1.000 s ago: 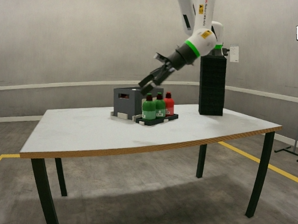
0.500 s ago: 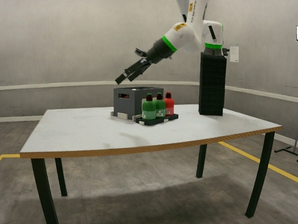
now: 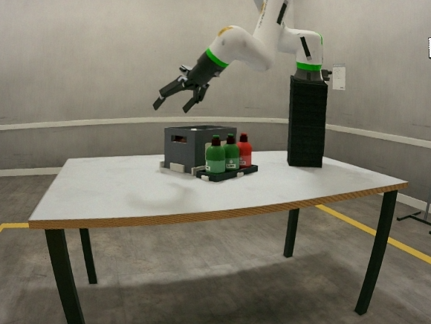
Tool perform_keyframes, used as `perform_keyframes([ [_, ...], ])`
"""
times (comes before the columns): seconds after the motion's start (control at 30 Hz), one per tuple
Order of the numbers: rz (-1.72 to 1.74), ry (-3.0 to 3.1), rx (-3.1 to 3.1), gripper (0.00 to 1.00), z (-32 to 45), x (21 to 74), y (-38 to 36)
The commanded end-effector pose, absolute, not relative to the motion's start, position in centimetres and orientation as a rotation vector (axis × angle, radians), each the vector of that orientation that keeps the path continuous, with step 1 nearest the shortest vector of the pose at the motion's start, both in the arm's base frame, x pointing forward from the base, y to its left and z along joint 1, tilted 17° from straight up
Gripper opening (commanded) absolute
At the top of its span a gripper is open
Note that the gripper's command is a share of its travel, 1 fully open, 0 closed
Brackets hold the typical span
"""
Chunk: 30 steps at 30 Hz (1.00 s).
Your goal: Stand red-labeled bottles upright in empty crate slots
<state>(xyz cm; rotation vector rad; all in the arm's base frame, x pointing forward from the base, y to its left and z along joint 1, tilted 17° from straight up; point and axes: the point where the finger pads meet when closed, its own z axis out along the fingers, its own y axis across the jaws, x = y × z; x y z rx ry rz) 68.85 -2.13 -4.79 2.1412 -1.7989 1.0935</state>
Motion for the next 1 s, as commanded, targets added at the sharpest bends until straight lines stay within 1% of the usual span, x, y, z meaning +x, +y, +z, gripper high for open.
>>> perform_keyframes([
  [0.0,1.017,-1.971,2.008,1.0,-5.2,67.7,-6.2],
  [0.07,0.984,-2.048,1.944,1.0,-5.5,67.0,-7.8],
  [0.13,0.984,-2.048,1.944,1.0,-5.5,67.0,-7.8],
  [0.17,0.934,-2.158,1.845,1.0,-5.9,65.8,-10.1],
  [0.5,0.755,-2.483,1.495,1.0,-7.7,61.4,-16.2],
  [0.63,0.675,-2.601,1.339,1.0,-8.6,59.5,-18.0],
  [0.7,0.675,-2.601,1.339,1.0,-8.6,59.5,-18.0],
  [0.73,0.615,-2.68,1.223,1.0,-9.2,58.2,-19.0],
  [0.97,0.472,-2.839,0.948,1.0,-10.5,55.3,-20.7],
])
